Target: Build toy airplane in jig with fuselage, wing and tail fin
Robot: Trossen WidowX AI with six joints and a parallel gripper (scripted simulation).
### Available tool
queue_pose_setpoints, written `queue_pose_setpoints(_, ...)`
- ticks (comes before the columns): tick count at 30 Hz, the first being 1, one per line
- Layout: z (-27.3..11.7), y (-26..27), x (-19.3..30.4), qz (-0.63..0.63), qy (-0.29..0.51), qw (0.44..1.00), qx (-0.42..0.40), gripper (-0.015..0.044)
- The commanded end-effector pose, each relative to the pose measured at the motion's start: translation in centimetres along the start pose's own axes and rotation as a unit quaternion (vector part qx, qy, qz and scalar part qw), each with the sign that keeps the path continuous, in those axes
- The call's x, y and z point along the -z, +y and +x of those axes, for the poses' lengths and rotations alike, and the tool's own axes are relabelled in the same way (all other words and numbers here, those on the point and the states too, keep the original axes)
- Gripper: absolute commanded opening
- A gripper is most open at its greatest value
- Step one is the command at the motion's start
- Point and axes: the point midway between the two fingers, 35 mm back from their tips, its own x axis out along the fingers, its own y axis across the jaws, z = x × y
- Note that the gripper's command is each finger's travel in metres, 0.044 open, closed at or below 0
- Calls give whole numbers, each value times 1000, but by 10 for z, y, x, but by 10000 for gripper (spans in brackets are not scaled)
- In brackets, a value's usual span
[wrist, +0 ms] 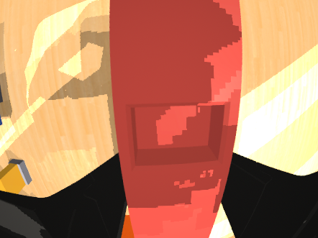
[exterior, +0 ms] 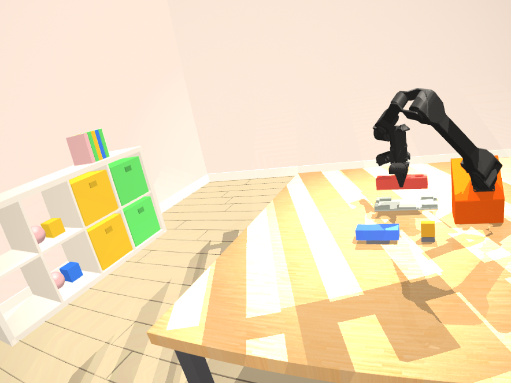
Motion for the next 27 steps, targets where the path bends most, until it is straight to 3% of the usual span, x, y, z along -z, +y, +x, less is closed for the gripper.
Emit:
queue_pose_setpoints(1, 6, -10, 4, -5, 2, 1000, 0, 0)
queue_pose_setpoints(15, 24, -44, 17, -23, 2, 1000, -1, 0)
queue_pose_setpoints(22, 24, -44, 17, -23, 2, 1000, -1, 184)
queue_pose_setpoints(27, 24, -44, 17, -23, 2, 1000, -1, 197)
